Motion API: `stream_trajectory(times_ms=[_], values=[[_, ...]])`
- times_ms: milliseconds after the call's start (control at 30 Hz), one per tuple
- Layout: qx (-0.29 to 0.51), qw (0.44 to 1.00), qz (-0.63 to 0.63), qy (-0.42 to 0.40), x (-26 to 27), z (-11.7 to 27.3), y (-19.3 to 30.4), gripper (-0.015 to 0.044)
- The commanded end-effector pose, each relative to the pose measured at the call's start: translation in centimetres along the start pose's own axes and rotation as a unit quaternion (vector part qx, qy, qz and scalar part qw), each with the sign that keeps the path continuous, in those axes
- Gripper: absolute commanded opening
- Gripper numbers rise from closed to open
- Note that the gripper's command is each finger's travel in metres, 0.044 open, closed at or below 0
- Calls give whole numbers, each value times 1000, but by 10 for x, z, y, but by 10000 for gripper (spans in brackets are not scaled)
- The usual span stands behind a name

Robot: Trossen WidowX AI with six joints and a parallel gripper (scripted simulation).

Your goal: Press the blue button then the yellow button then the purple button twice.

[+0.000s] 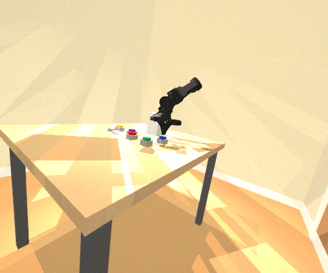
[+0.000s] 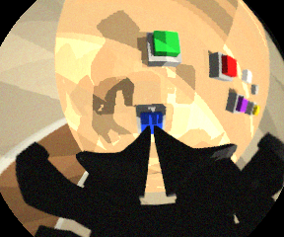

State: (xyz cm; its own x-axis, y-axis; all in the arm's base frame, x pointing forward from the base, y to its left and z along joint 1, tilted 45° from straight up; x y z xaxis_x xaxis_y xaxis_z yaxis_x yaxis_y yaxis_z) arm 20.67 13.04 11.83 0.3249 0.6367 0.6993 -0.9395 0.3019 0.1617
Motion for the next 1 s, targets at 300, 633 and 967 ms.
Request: stream_trajectory(times_ms=[300, 633, 967], values=[[0, 1000, -2, 1, -1, -20, 1, 20], [0, 1000, -2, 1, -1, -21, 1, 20], [-1, 1000, -1, 0, -1, -12, 0, 20]])
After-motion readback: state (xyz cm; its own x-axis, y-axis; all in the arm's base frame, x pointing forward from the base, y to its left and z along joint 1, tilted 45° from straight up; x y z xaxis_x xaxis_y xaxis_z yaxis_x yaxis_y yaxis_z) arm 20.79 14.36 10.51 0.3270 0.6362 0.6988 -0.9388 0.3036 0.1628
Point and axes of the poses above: the point midway between the two fingers, 35 mm back from their tips, its own z axis back along the fingers, its own x axis across the jaws, y = z × x, the point moved 1 cm from there along z, back along the fingers, and after that the axes turned 12 degrees about -z, right-handed, at the moved point
